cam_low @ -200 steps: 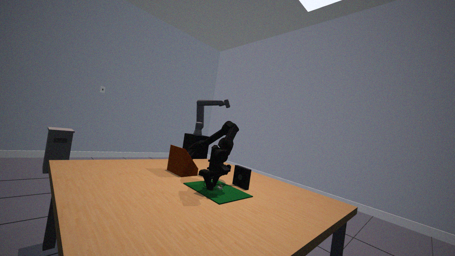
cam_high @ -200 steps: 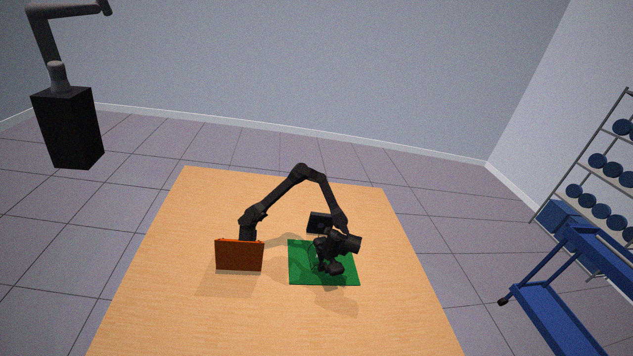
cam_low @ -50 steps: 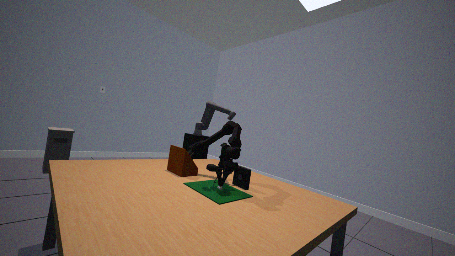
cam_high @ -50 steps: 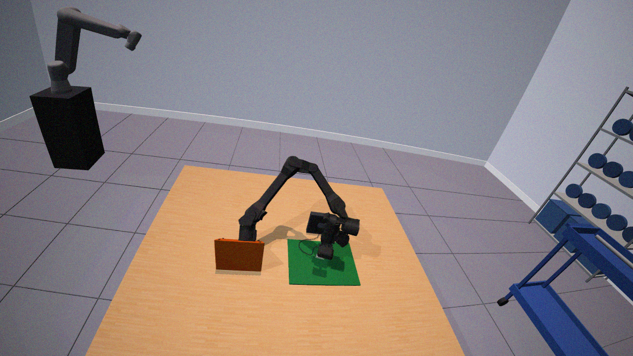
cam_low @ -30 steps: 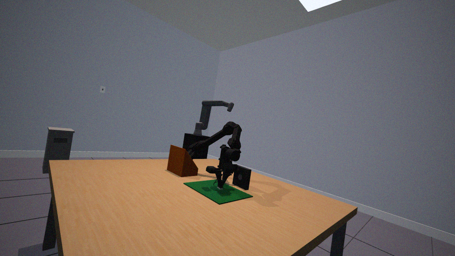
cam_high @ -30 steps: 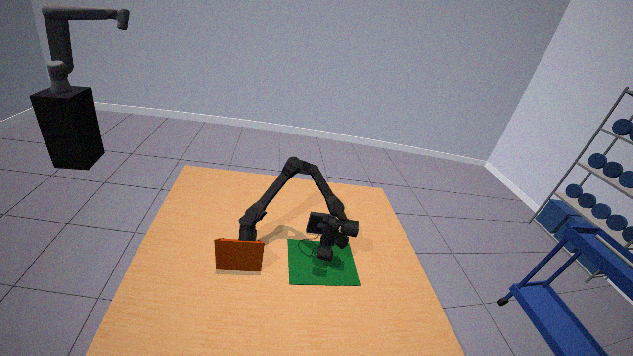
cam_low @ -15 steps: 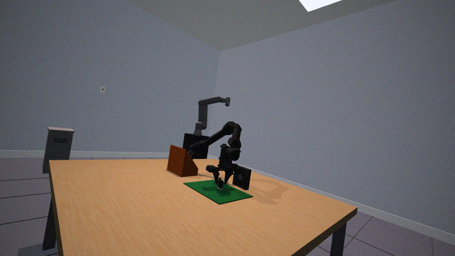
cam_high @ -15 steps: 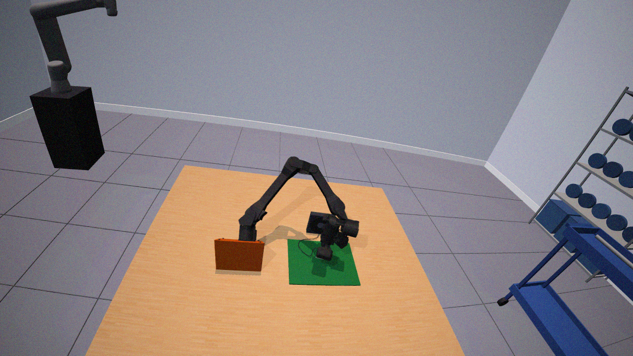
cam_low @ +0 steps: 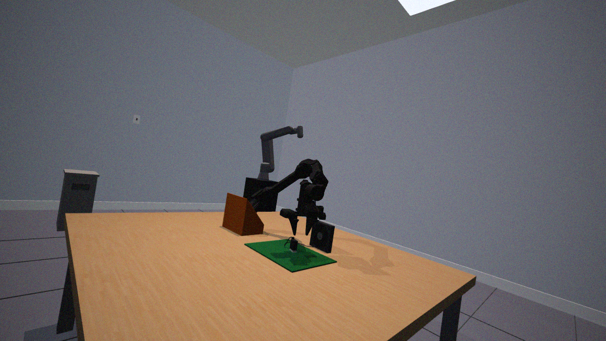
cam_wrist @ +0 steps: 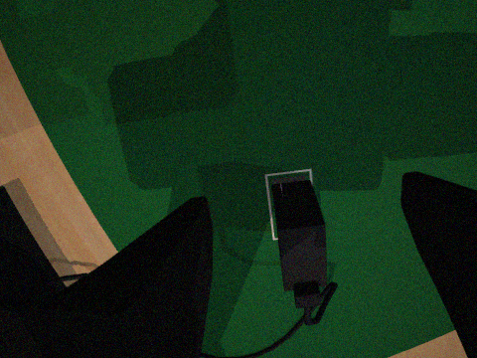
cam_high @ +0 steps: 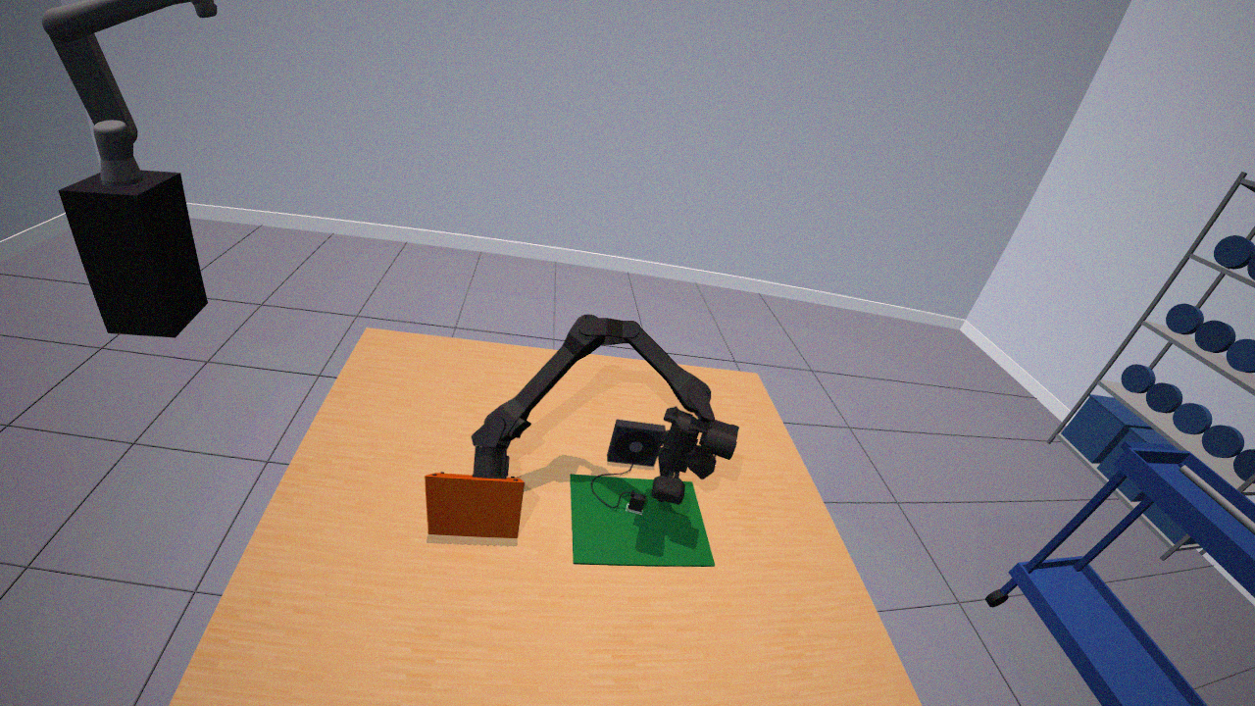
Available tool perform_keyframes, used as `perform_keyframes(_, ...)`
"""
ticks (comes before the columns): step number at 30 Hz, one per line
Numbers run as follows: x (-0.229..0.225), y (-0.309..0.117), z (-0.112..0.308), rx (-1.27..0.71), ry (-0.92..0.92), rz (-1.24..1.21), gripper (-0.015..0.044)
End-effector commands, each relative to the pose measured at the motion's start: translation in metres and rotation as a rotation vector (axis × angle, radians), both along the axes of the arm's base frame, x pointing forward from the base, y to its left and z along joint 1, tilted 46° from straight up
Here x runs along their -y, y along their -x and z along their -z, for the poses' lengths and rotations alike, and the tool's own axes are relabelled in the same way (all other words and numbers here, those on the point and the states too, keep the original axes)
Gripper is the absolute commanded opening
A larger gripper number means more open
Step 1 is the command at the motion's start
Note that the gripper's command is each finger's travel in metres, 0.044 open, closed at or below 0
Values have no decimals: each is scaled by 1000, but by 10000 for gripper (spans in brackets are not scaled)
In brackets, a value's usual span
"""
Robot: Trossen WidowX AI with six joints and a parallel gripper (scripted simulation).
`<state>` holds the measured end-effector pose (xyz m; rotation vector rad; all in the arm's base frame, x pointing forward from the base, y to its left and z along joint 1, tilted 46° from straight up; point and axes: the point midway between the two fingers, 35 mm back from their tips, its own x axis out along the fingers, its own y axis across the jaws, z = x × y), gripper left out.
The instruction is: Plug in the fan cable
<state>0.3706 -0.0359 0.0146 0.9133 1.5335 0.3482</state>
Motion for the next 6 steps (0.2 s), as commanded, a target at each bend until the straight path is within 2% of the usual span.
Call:
perform_keyframes(1, 11, -27, 8, 1, 4, -8, 260)
perform_keyframes(6, 24, -60, 21, 3, 5, -8, 260)
